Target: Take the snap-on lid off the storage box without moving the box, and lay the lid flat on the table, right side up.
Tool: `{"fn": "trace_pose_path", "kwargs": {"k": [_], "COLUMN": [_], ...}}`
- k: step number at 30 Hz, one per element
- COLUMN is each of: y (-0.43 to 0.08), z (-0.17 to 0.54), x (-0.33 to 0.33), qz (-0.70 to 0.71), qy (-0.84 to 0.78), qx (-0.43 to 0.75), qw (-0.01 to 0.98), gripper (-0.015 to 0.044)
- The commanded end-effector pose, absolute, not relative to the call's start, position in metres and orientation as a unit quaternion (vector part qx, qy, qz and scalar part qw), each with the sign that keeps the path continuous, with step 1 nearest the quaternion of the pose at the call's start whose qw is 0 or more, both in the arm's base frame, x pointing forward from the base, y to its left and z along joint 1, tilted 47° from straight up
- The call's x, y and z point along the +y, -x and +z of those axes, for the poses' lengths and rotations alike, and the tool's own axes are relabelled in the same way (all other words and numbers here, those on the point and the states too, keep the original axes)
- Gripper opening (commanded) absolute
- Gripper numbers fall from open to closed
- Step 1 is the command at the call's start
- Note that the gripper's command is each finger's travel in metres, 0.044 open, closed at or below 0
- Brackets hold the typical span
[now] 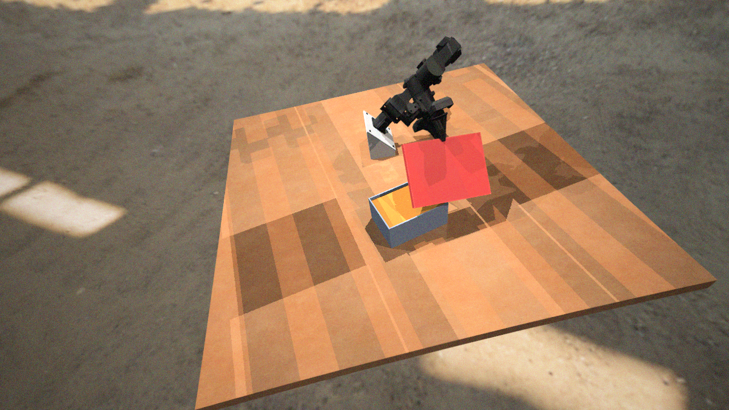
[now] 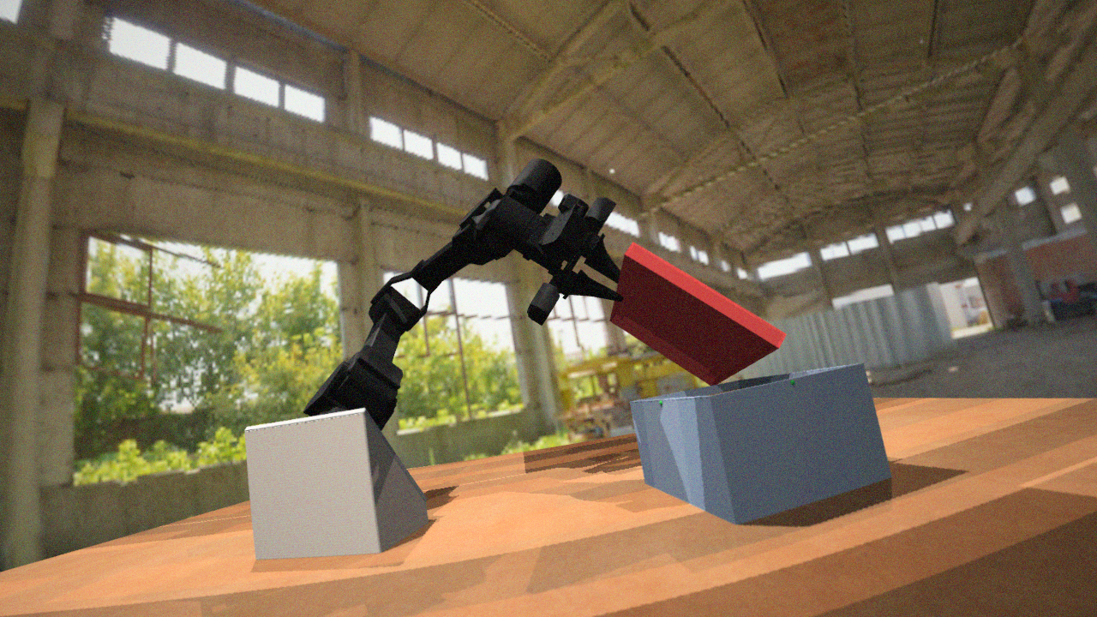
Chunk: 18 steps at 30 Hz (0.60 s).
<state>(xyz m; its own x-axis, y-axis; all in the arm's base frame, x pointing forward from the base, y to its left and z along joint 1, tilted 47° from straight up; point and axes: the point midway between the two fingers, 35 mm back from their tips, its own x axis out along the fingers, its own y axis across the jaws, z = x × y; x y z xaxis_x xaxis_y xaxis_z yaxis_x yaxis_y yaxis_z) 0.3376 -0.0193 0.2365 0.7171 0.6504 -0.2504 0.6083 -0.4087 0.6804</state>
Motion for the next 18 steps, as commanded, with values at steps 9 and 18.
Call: {"fn": "trace_pose_path", "kwargs": {"k": [9,18], "y": [-0.327,-0.319], "z": [0.252,0.264], "x": [-0.007,0.004], "qz": [0.024,0.024], "qy": [-0.841,-0.841], "qx": [0.371,0.371], "qw": [0.394,0.394], "gripper": [0.0,0.0]}}
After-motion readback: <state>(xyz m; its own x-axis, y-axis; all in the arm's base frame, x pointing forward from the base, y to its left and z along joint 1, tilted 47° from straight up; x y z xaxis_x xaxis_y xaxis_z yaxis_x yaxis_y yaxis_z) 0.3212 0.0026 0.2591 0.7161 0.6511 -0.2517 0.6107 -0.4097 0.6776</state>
